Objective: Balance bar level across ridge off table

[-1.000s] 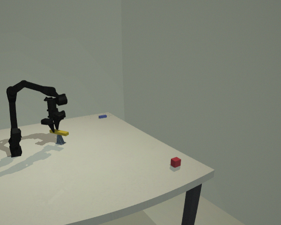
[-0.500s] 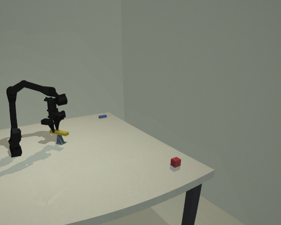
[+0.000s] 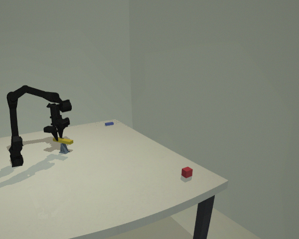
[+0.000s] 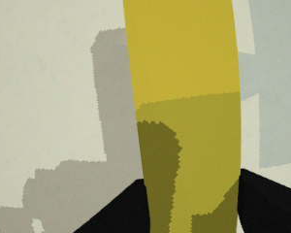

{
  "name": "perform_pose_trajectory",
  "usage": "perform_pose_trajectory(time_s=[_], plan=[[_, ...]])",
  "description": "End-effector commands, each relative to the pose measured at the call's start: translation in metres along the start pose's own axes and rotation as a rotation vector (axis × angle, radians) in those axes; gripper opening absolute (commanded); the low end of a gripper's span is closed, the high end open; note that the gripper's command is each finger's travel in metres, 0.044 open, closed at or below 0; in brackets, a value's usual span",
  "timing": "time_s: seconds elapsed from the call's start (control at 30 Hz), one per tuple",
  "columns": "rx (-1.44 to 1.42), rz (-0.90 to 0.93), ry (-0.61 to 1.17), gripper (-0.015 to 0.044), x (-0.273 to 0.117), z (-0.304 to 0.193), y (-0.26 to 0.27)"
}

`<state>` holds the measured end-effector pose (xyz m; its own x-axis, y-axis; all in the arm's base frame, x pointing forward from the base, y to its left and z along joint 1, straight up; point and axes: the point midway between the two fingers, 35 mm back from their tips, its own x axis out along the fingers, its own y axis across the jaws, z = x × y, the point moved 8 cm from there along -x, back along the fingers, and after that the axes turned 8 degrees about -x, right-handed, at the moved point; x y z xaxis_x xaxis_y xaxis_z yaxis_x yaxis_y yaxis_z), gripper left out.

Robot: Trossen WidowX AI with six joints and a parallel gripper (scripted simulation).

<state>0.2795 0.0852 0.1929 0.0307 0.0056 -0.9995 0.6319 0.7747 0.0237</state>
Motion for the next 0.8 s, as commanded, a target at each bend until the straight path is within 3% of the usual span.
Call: perform_pose_trajectory(time_s=[0.0,0.77], plan=[[0.006,-0.003,0.006,0.0,0.0027,-0.0007,-0.0005],[0.006,-0.003,0.006,0.0,0.0046,-0.001,-0.0006]])
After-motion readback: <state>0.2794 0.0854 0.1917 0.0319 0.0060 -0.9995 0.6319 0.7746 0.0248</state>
